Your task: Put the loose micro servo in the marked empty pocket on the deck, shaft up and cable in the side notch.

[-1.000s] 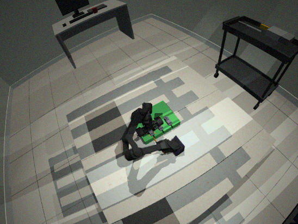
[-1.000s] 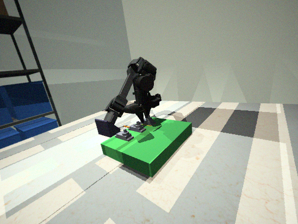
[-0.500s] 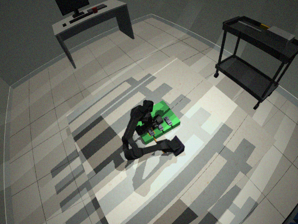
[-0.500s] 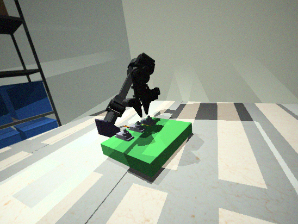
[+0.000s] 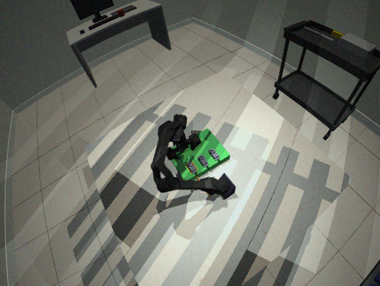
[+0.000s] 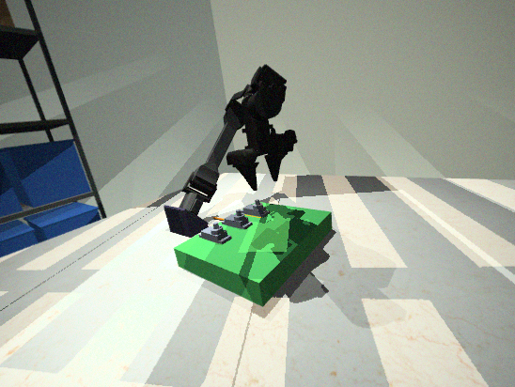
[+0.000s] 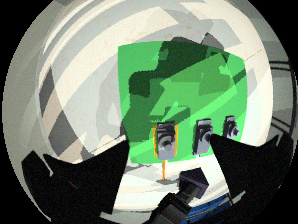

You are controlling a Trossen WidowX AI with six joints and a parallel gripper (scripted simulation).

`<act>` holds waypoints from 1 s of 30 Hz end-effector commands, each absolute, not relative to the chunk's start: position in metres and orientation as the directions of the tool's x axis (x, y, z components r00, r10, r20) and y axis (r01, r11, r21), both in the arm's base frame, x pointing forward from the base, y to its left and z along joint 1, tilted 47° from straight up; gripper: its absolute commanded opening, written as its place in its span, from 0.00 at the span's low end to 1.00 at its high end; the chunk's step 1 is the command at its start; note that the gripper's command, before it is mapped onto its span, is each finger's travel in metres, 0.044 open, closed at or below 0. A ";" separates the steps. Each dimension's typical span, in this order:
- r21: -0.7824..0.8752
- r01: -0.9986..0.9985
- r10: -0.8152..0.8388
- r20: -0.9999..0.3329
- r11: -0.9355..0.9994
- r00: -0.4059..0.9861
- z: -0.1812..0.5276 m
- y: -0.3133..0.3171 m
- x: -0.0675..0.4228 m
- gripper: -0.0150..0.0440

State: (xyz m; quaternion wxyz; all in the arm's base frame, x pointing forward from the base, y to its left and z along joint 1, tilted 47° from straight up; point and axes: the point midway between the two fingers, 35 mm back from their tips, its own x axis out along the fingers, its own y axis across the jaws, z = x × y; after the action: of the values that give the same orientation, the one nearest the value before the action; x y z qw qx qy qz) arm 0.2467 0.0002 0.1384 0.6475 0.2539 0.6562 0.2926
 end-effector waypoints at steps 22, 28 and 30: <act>0.660 -0.028 0.658 -0.743 0.751 0.122 0.181 -0.042 0.285 1.00; 0.660 -0.028 0.658 -0.743 0.751 0.122 0.181 -0.042 0.285 1.00; 0.660 -0.028 0.658 -0.743 0.751 0.122 0.181 -0.042 0.285 1.00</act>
State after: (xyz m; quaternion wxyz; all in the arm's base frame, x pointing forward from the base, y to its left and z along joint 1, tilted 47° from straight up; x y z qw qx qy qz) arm 0.2853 -0.0410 0.1793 0.7031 0.2560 0.6160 0.2464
